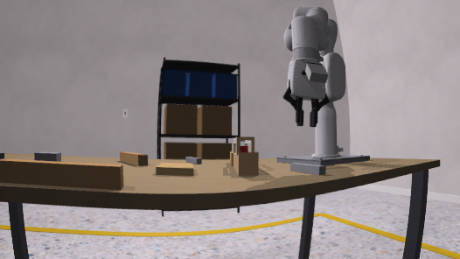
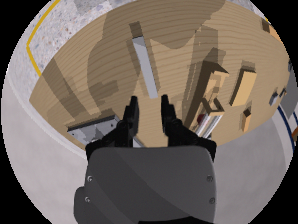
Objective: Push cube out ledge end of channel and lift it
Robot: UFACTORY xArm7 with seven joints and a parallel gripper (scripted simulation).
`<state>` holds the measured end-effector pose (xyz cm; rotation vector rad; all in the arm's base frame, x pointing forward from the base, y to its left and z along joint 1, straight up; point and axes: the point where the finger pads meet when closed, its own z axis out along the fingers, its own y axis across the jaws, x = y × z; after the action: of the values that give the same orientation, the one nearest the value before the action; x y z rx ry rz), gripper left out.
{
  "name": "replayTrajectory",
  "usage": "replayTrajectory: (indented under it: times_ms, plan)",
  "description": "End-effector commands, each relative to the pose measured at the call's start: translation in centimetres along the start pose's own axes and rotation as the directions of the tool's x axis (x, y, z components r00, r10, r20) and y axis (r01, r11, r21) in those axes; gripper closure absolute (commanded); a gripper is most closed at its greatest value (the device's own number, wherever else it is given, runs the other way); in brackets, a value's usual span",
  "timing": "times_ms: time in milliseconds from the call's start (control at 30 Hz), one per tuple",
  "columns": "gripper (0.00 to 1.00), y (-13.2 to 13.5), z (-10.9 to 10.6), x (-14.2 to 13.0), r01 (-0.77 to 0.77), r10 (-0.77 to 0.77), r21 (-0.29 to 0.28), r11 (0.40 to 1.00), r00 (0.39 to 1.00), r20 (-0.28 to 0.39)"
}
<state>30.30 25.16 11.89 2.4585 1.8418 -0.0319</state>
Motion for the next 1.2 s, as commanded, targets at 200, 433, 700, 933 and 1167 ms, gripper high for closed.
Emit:
replayTrajectory:
  times_ms: [200, 433, 700, 933, 1167]
  plan:
    - [0.62, 0.1, -0.1, 0.1, 0.179, -0.176, 0.032, 0.983, 0.982, -0.069]
    - [0.62, 0.1, -0.1, 0.1, 0.179, -0.176, 0.032, 0.983, 0.982, -0.069]
    - [0.62, 0.1, -0.1, 0.1, 0.179, -0.176, 0.032, 0.983, 0.982, -0.069]
    - [0.62, 0.1, -0.1, 0.1, 0.179, -0.176, 0.032, 0.983, 0.982, -0.069]
    - [0.62, 0.0, 1.1, 0.1, 0.179, -0.176, 0.032, 0.983, 0.982, -0.069]
